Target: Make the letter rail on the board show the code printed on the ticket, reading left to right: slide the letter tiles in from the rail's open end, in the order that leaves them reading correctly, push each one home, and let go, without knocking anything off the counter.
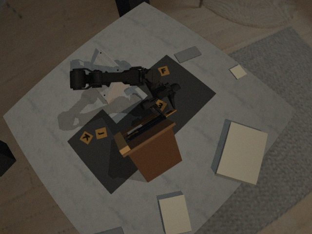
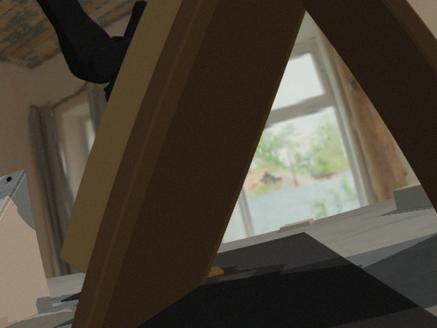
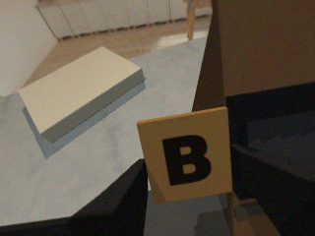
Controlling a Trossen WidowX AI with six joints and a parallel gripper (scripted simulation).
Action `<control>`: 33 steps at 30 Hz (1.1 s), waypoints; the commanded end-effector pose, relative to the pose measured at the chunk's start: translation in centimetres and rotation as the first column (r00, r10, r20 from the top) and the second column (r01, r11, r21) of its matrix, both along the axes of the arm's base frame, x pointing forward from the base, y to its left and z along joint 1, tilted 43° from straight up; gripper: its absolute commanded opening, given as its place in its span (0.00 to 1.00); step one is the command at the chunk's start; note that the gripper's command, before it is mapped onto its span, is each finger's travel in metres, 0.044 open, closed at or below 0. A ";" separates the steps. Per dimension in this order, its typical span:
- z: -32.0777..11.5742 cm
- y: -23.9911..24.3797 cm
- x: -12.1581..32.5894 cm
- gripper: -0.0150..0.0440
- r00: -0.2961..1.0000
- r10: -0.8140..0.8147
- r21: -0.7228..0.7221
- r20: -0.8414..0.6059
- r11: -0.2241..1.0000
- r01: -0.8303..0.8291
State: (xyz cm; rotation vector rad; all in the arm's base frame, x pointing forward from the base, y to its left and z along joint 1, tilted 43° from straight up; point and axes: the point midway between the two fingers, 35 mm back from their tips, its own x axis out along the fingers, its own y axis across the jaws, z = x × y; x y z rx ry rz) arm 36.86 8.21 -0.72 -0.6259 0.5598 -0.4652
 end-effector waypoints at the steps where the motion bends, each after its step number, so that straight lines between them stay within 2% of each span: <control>1: 0.1 -0.2 -0.1 0.25 1.000 0.004 -0.002 -0.004 1.000 -0.004; 33: 1.2 -1.3 -0.5 0.25 1.000 0.004 -0.003 -0.005 1.000 -0.004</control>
